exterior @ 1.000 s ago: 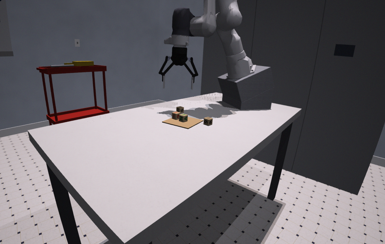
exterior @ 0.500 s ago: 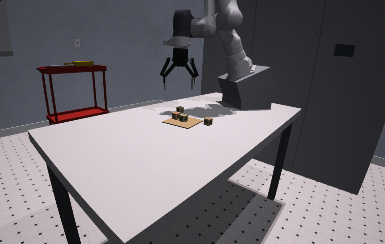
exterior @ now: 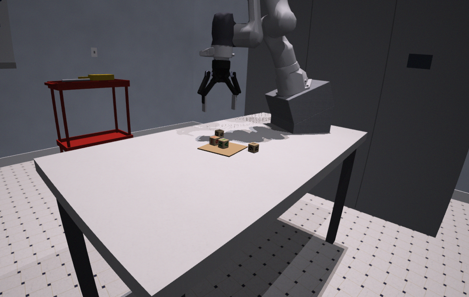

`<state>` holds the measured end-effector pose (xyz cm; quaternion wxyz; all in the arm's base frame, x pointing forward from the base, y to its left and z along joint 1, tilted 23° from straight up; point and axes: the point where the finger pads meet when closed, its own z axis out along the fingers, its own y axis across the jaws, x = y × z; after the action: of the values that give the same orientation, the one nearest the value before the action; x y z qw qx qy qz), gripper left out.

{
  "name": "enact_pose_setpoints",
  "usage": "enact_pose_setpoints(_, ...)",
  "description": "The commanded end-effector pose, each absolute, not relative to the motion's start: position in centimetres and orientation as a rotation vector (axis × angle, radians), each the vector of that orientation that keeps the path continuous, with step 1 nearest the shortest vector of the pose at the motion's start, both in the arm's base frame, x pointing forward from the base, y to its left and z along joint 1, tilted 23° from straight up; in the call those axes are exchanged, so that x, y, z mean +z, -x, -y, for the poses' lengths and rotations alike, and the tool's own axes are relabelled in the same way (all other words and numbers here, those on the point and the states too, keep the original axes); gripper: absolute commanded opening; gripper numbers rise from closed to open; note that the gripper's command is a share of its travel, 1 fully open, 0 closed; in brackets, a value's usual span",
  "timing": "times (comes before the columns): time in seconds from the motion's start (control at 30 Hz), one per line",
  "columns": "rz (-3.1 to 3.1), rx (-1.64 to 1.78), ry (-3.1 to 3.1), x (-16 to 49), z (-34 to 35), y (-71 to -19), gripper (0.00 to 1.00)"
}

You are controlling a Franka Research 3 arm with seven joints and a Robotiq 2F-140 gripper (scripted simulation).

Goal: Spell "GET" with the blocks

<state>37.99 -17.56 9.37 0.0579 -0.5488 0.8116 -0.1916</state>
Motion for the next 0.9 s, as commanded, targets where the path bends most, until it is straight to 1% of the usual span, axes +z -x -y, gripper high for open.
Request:
enact_pose_setpoints(0.0, -2.359, -0.596, 1.826, 9.32, 17.34, -38.21, 1.00)
enact_pose_setpoints(0.17, -2.311, -0.599, 1.899, 9.16, 17.20, -38.21, 1.00)
enact_pose_setpoints(0.2, -2.311, -0.599, 1.899, 9.16, 17.20, -38.21, 0.40)
enact_pose_setpoints(0.87, -2.311, -0.599, 1.899, 9.16, 17.20, -38.21, 0.40)
